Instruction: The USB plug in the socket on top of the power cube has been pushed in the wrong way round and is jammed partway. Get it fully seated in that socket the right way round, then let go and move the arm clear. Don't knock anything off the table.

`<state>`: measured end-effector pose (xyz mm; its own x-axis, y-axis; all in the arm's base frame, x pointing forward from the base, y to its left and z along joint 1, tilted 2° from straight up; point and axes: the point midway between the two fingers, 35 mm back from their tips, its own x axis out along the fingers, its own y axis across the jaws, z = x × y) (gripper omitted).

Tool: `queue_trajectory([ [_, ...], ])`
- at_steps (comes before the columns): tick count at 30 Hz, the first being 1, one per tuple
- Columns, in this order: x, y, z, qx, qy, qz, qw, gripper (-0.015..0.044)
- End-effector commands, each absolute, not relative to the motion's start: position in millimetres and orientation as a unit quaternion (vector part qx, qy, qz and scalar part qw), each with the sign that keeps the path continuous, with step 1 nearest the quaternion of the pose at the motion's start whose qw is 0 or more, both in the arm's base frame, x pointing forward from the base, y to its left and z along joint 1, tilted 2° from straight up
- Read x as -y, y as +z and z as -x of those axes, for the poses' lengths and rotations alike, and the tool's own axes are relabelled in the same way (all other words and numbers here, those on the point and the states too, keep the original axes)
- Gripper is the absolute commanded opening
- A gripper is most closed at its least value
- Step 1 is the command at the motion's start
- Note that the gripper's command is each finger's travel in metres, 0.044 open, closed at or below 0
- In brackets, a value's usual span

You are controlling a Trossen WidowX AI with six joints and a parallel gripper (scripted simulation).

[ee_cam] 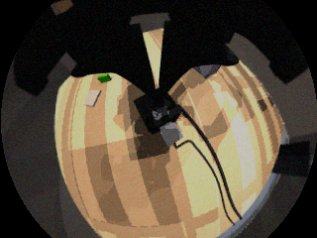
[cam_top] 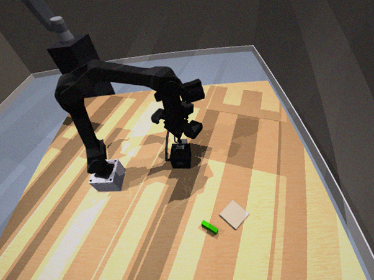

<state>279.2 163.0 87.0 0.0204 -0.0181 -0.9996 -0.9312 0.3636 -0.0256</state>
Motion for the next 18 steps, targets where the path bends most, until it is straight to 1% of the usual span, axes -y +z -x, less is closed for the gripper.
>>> queue_trajectory([
  [1, -162.9, 86.3, -279.0, -0.599, 0.363, 0.381, 0.604, 0.0],
  [18, -162.9, 86.3, -279.0, -0.664, 0.222, 0.239, 0.673, 0.0],
])
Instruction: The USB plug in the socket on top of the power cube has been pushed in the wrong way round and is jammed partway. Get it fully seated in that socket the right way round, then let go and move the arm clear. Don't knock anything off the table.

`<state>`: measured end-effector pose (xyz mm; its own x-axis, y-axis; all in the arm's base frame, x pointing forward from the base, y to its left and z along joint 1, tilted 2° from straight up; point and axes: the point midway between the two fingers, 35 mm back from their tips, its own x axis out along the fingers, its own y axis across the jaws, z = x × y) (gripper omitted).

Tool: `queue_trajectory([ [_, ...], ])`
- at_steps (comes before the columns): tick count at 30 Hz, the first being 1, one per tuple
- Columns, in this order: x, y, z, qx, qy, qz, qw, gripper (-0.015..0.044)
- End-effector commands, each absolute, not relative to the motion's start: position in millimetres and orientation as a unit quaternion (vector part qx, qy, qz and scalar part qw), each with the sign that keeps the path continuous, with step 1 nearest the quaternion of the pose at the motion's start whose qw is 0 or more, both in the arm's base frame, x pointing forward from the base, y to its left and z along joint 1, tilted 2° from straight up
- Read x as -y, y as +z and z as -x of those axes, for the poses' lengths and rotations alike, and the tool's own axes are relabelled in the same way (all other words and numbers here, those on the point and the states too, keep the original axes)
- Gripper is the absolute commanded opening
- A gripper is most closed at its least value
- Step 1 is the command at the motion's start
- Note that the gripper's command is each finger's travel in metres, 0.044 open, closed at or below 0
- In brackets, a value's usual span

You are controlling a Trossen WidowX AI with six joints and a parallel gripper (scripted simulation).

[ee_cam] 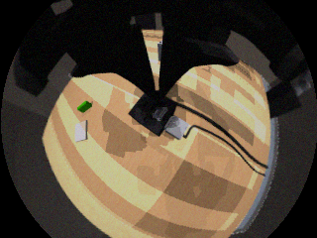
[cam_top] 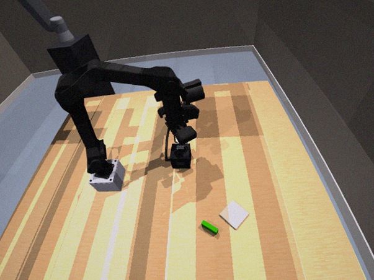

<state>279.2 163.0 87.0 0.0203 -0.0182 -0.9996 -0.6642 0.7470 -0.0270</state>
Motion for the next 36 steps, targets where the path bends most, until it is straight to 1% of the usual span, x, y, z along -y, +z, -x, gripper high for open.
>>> queue_trajectory([
  [1, -162.9, 86.3, -279.0, -0.667, 0.213, 0.23, 0.676, 0.0],
  [19, -162.9, 86.3, -279.0, -0.698, 0.051, 0.066, 0.711, 0.0],
  [36, -162.9, 86.3, -279.0, -0.692, -0.104, -0.093, 0.708, 0.0],
])
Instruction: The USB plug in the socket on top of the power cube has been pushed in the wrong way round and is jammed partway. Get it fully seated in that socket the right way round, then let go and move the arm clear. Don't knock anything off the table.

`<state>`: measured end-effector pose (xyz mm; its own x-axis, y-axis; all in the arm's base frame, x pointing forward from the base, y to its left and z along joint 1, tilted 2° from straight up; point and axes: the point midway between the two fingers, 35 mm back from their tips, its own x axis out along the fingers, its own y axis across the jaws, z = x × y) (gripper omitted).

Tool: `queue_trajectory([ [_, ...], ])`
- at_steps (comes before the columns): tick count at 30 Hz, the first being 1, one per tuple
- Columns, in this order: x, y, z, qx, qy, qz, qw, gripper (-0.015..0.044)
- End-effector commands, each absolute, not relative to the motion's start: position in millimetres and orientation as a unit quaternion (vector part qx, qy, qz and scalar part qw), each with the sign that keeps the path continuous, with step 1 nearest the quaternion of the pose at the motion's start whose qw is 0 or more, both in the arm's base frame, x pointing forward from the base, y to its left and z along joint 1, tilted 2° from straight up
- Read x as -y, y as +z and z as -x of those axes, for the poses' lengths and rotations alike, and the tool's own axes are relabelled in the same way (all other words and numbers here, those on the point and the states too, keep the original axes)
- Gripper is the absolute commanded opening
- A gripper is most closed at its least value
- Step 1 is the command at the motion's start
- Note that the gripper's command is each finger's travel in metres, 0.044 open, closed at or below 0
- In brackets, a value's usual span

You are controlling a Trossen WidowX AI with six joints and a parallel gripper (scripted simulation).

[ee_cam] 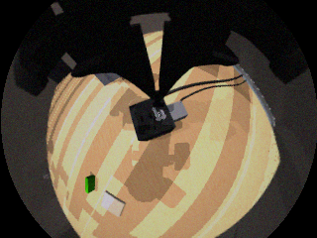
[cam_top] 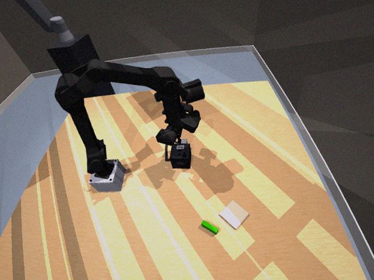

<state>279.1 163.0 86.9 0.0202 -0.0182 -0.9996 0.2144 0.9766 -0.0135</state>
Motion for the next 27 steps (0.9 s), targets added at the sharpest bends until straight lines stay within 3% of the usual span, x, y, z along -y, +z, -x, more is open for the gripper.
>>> queue_trajectory([
  [1, -162.9, 86.3, -279.0, -0.691, -0.113, -0.102, 0.707, 0.0],
  [27, -162.9, 86.3, -279.0, -0.614, -0.337, -0.332, 0.632, 0.0],
])
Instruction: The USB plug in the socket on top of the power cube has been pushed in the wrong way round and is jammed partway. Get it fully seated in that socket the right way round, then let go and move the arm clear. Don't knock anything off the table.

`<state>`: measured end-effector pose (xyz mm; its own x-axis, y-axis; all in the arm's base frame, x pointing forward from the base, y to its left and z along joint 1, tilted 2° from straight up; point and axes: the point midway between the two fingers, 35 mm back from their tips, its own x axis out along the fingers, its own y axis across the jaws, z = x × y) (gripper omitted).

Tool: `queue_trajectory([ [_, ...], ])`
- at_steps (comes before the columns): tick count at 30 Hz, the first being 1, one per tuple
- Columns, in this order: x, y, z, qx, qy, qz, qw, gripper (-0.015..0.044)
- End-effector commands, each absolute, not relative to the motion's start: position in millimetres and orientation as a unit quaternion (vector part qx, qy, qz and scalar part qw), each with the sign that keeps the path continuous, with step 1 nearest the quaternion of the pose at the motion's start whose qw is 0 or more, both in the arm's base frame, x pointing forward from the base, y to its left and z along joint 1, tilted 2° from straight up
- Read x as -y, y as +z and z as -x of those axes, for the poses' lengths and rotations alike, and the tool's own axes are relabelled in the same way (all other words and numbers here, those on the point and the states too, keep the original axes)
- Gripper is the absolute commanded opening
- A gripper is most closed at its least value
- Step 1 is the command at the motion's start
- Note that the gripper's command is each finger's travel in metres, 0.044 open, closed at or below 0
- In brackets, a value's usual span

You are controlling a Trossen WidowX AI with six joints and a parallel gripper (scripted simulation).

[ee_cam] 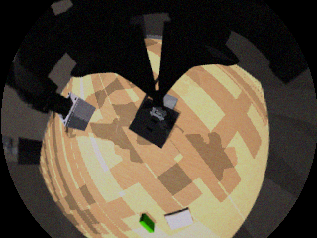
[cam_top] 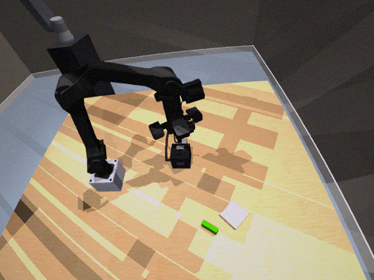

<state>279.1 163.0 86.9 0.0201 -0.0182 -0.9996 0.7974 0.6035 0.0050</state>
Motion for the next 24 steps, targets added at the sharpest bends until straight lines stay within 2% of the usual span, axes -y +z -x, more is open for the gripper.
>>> queue_trajectory([
  [1, -162.9, 86.3, -279.0, -0.609, -0.345, -0.34, 0.628, 0.0],
  [24, -162.9, 86.2, -279.0, -0.509, -0.481, -0.481, 0.528, 0.0],
])
